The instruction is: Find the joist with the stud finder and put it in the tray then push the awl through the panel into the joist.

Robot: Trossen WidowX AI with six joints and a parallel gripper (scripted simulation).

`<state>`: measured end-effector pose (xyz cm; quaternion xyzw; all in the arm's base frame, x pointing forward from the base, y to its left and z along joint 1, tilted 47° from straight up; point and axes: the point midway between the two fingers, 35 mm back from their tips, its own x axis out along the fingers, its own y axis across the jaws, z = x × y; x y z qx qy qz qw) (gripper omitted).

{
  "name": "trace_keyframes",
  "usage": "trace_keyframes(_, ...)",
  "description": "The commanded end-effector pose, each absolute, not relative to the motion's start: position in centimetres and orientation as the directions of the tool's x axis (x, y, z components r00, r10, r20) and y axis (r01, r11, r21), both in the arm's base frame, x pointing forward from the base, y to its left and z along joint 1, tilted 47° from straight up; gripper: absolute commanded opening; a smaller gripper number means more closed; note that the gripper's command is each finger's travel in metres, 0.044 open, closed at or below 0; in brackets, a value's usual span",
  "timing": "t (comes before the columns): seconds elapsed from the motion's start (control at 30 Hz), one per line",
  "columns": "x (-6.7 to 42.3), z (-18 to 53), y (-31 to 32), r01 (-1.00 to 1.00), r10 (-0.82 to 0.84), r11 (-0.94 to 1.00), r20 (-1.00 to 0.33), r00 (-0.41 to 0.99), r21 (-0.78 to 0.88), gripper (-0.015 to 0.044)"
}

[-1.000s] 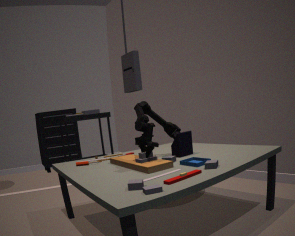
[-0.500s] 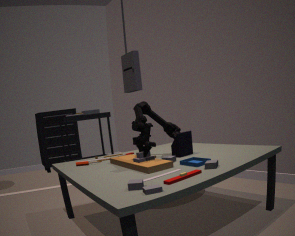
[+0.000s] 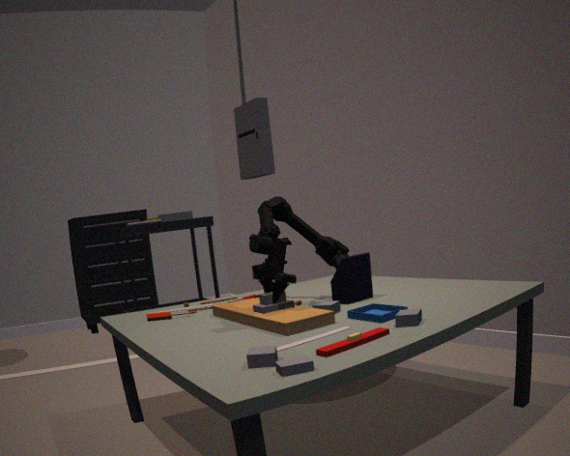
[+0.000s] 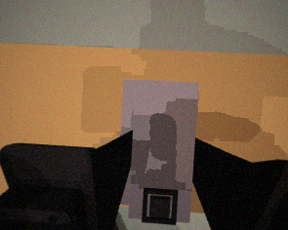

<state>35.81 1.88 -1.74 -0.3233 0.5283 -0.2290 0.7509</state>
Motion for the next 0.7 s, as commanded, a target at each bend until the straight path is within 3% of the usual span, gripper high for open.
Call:
trace_keyframes(0.0, 35.8, -1.1, 1.2, 0.006, -0.689, 0.683, -0.642, 0.337, -0.730, 0.0000)
trace_keyframes(0.67, 35.8, 1.7, -1.4, 0.006, -0.690, 0.682, -0.641, 0.336, -0.732, 0.0000)
